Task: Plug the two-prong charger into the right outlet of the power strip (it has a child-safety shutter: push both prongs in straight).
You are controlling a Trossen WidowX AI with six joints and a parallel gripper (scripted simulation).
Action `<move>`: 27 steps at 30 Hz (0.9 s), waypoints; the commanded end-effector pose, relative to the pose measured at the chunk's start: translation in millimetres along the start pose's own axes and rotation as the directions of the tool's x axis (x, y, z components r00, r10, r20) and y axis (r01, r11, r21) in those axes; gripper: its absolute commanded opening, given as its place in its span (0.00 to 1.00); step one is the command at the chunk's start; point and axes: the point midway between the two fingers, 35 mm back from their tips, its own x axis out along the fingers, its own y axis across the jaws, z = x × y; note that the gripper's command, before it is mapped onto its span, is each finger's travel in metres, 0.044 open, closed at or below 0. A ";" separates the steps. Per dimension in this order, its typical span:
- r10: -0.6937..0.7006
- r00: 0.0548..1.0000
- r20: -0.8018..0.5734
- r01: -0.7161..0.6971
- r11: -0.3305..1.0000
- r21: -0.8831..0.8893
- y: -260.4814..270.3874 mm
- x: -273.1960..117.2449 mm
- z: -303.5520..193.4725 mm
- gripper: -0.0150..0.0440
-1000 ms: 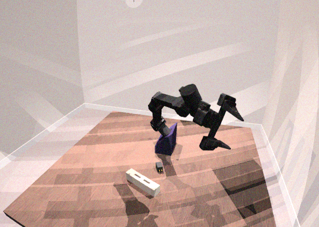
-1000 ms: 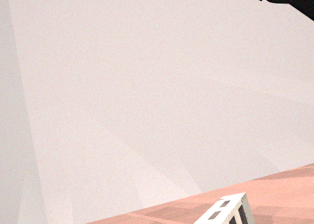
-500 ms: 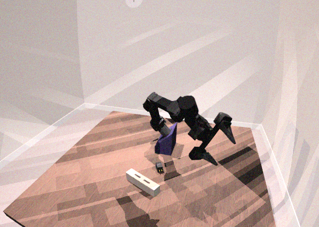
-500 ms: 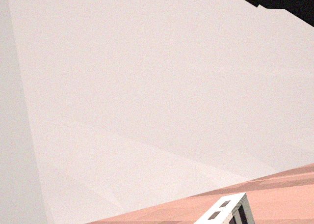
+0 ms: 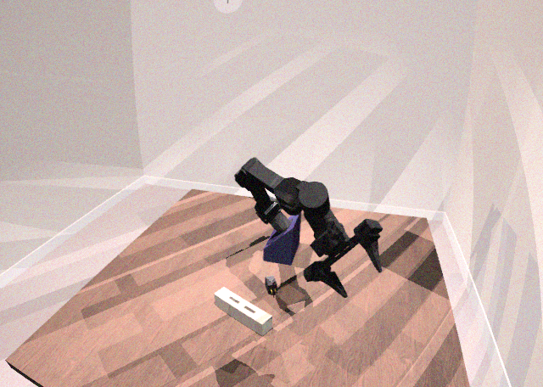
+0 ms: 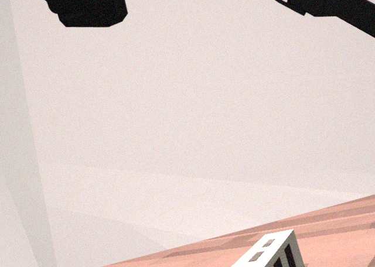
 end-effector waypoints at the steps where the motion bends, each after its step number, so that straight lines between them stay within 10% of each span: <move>1: -0.044 0.999 -0.024 0.043 0.999 -0.029 -15.4 -4.6 -5.2 1.00; 27: -0.354 0.903 -0.242 0.293 0.922 -0.255 -131.0 -40.3 -72.1 1.00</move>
